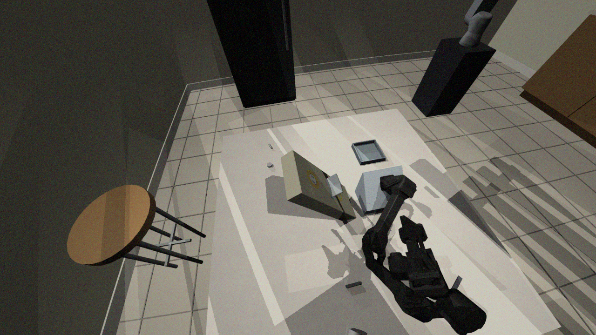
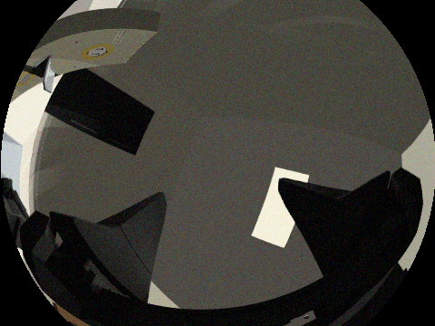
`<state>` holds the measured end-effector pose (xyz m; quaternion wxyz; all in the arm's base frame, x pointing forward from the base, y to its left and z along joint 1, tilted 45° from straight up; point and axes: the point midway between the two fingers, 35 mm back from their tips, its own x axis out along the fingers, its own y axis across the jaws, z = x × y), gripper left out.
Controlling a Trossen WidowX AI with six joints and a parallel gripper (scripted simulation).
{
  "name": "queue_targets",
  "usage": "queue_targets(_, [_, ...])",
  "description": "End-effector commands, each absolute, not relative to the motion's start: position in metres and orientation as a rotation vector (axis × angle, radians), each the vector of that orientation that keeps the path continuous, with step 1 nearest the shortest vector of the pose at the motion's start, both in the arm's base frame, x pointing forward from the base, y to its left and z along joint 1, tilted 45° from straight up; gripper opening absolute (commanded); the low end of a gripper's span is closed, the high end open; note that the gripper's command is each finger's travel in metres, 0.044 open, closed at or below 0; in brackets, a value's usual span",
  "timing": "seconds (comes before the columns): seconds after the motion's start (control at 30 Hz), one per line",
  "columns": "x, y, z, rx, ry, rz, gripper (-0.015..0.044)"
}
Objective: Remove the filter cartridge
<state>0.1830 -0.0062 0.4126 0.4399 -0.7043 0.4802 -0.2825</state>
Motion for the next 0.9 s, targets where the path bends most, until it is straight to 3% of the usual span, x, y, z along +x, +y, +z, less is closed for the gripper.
queue_targets(0.0, [0.182,-0.007,0.413,-1.745,1.188,-0.702,0.0374])
queue_targets(0.37, [0.118,-0.054,0.423,-1.338,0.92,-0.72,0.0092])
queue_targets(0.6, [0.099,-0.12,0.408,-0.882,0.592,-0.587,0.0092])
queue_targets(0.87, [0.131,-0.187,0.35,-0.291,0.391,-0.351,0.0092])
